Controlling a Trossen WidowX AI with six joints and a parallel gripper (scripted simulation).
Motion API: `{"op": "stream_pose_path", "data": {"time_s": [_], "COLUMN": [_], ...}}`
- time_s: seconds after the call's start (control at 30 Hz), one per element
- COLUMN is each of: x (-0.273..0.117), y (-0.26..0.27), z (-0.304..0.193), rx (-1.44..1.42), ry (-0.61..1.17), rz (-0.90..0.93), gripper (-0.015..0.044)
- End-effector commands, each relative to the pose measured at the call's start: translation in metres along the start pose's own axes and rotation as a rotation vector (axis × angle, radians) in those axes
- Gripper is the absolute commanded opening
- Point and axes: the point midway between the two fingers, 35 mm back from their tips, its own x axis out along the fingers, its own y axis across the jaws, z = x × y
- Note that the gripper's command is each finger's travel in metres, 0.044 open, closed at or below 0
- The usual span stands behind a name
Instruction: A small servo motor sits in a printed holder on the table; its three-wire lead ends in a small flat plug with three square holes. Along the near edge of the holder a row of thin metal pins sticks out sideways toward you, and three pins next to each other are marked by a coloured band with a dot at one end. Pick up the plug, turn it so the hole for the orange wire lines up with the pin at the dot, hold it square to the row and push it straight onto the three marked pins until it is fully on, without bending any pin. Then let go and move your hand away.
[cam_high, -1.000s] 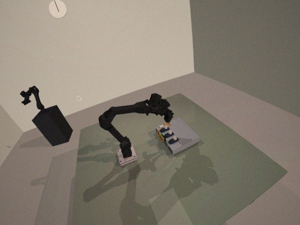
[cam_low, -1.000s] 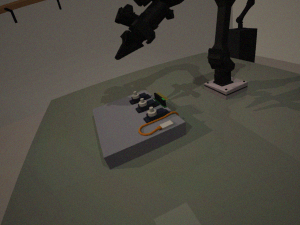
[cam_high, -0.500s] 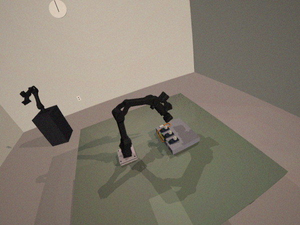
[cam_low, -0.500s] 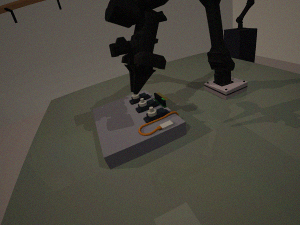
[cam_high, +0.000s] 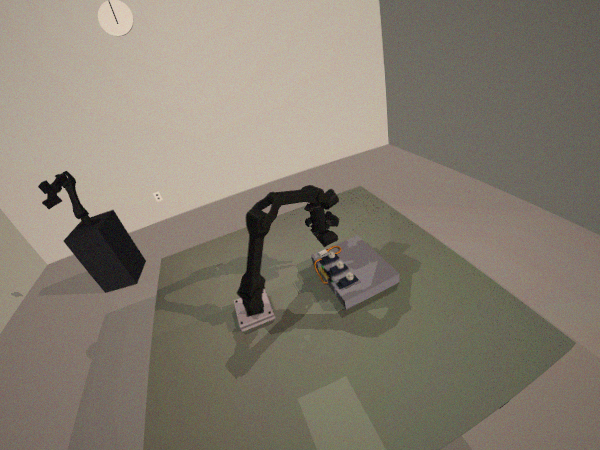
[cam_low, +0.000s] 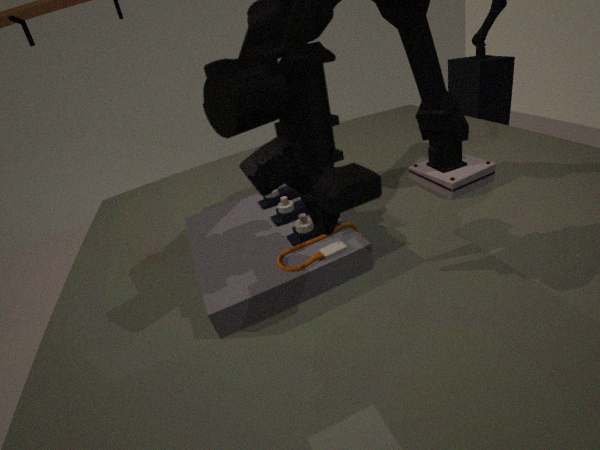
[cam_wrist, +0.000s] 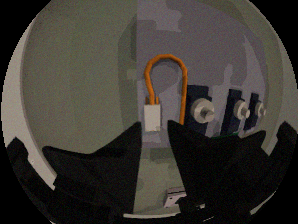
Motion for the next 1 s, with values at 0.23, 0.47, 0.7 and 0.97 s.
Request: {"op": "stream_pose_path", "data": {"time_s": [0.23, 0.47, 0.7, 0.97], "x": [0.024, 0.028, 0.038, 0.040], "y": [0.000, 0.000, 0.000, 0.000], "z": [-0.002, -0.002, -0.002, -0.002], "rx": [0.004, 0.004, 0.004, 0.004], "ry": [0.021, 0.021, 0.021, 0.021], "rz": [-0.016, -0.016, -0.016, -0.016], "gripper": [0.0115, 0.0115, 0.0115, 0.0023]}}
